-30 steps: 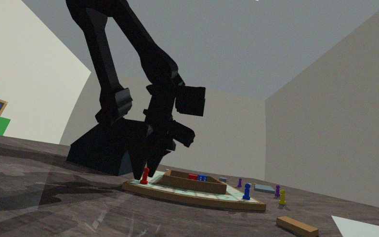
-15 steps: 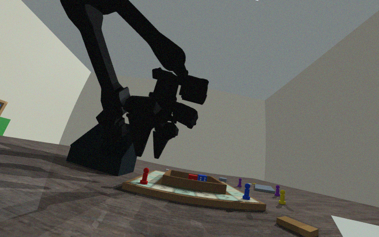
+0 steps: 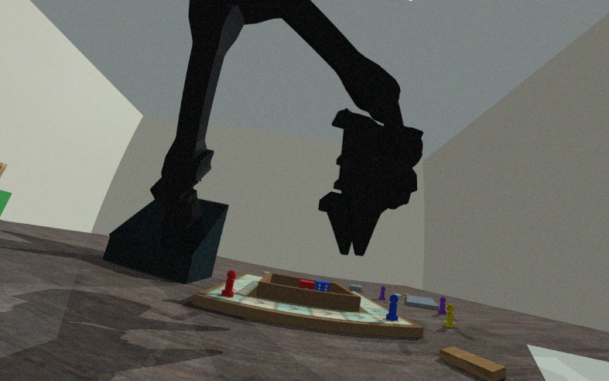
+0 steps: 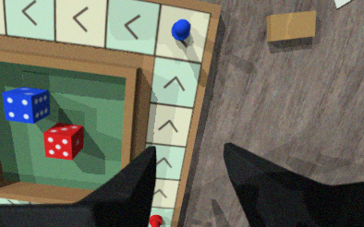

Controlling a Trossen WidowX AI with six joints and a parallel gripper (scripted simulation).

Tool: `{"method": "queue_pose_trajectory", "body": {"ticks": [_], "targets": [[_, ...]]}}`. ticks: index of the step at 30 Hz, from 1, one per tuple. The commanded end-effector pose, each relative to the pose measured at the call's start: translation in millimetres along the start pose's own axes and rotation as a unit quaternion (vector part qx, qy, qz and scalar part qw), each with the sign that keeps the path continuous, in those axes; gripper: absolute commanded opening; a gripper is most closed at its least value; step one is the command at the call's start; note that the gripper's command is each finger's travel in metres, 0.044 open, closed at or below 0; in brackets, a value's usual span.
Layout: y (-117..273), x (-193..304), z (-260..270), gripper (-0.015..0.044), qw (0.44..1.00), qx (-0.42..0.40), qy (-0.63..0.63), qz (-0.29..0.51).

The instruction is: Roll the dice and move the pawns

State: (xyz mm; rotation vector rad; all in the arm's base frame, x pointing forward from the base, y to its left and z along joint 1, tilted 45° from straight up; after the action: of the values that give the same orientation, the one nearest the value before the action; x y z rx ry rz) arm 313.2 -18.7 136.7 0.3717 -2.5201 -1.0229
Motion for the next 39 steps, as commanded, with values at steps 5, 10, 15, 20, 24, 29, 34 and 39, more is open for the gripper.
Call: {"method": "queue_pose_trajectory", "body": {"ticks": [5, 10, 15, 20, 24, 29, 34, 39], "targets": [[-15.4, -70.7, -18.9, 0.0200, 0.995, 0.001, 0.099, 0.002], [-15.4, -71.1, -19.3, 0.0200, 0.995, 0.001, 0.099, 0.002], [-29.1, -71.5, -19.9, 0.0200, 0.995, 0.001, 0.099, 0.002], [-32.8, -71.6, -19.9, 0.0200, 0.995, 0.001, 0.099, 0.002], [-39.4, -71.9, -20.0, 0.0200, 0.995, 0.001, 0.099, 0.002], [-47.6, -72.1, -20.2, 0.0200, 0.995, 0.001, 0.099, 0.002], [-55.8, -72.0, -20.3, 0.0200, 0.995, 0.001, 0.099, 0.002], [-64.0, -71.7, -20.3, 0.0200, 0.995, 0.002, 0.099, 0.003]]}}
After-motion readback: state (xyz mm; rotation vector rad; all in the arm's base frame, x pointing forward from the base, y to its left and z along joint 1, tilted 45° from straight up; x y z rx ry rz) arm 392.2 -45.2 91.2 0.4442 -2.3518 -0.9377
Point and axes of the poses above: the point midway between the two fingers, 35 mm back from their tips, its own y axis back along the fingers, its own z axis across the jaws, x = y × z, the point moved 4 cm from there along y, back along the fingers, and after that the axes turned 15 degrees about y, right-handed, at the moved point
